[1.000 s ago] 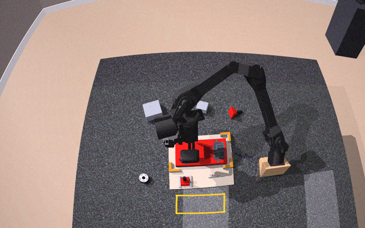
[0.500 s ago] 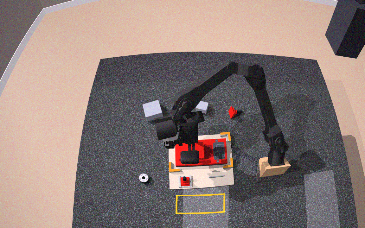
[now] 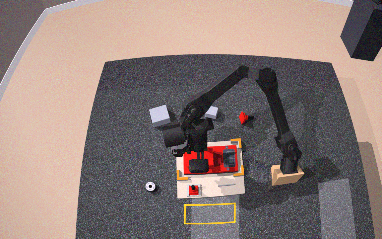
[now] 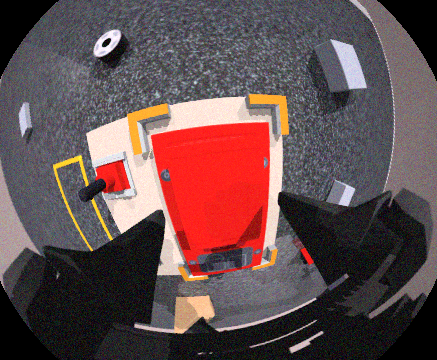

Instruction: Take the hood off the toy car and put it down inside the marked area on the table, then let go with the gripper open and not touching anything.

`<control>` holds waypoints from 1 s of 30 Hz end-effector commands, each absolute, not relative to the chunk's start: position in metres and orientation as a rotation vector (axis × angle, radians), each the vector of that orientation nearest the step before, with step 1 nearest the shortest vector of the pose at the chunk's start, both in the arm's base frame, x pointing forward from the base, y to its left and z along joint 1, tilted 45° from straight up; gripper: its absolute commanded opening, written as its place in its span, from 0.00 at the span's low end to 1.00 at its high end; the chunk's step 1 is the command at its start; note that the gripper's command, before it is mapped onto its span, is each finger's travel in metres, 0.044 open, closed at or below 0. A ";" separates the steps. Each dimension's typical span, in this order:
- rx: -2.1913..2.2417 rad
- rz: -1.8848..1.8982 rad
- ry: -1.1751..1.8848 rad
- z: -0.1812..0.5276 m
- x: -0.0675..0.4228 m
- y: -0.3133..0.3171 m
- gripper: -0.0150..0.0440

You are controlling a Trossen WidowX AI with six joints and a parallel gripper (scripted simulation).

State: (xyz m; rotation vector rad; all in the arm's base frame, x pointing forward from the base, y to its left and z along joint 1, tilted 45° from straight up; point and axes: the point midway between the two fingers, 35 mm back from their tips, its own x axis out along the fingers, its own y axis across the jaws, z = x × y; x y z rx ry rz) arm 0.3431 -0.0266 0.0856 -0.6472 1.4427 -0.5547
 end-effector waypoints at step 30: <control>-0.657 -0.553 1.446 0.074 0.343 -0.038 1.00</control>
